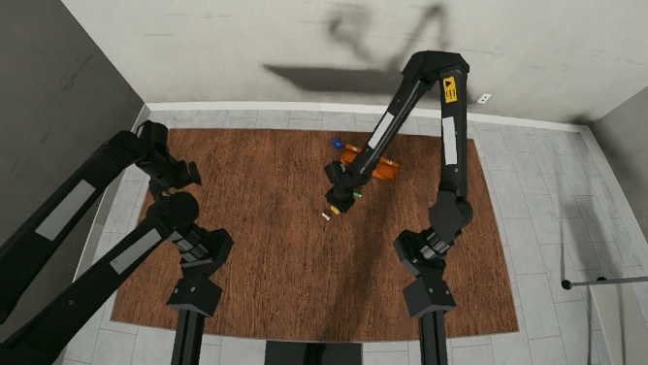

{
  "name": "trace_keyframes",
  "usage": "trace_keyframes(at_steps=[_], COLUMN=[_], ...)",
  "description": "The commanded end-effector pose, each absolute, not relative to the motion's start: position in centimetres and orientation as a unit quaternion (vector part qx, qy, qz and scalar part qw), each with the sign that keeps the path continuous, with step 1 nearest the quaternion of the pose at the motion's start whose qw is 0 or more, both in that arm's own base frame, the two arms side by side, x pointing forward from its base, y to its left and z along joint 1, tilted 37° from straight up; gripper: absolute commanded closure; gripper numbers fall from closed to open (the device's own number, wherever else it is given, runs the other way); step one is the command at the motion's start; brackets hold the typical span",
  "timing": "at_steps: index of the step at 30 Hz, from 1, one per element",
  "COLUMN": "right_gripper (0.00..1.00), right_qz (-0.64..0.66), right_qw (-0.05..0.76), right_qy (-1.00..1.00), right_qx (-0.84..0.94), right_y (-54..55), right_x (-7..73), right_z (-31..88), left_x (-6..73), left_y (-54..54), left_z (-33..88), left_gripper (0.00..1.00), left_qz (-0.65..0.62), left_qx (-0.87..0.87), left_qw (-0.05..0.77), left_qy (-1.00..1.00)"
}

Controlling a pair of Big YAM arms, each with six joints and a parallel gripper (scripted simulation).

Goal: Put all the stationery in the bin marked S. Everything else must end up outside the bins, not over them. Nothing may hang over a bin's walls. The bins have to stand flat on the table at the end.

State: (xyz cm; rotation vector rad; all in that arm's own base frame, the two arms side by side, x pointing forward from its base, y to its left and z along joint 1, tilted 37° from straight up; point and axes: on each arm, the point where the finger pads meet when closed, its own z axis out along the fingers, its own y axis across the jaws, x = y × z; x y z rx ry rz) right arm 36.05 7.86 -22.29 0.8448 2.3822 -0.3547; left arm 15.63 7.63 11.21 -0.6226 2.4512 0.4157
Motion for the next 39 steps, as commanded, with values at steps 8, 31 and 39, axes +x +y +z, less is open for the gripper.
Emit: trace_keyframes(at_steps=[8, 31, 39], right_gripper=[0.66, 0.66, 0.66], right_qz=[-0.131, -0.128, -0.14], right_qw=[0.292, 0.294, 0.285], right_qy=[0.894, 0.894, 0.894], right_qx=[0.314, 0.311, 0.316], right_y=[8.0, 10.6, 9.9], right_x=[35.8, 33.5, 32.5], right_z=[-22.2, -17.8, -17.9], left_x=[15.3, 15.3, 15.3], left_y=[7.6, 7.6, 7.6], left_z=[10.6, 10.6, 10.6], left_gripper=[0.0, 0.0, 0.0], left_qz=[0.157, 0.157, 0.157], left_qx=[-0.23, -0.23, -0.23], left_qw=[0.279, 0.279, 0.279], left_qy=[0.919, 0.919, 0.919])
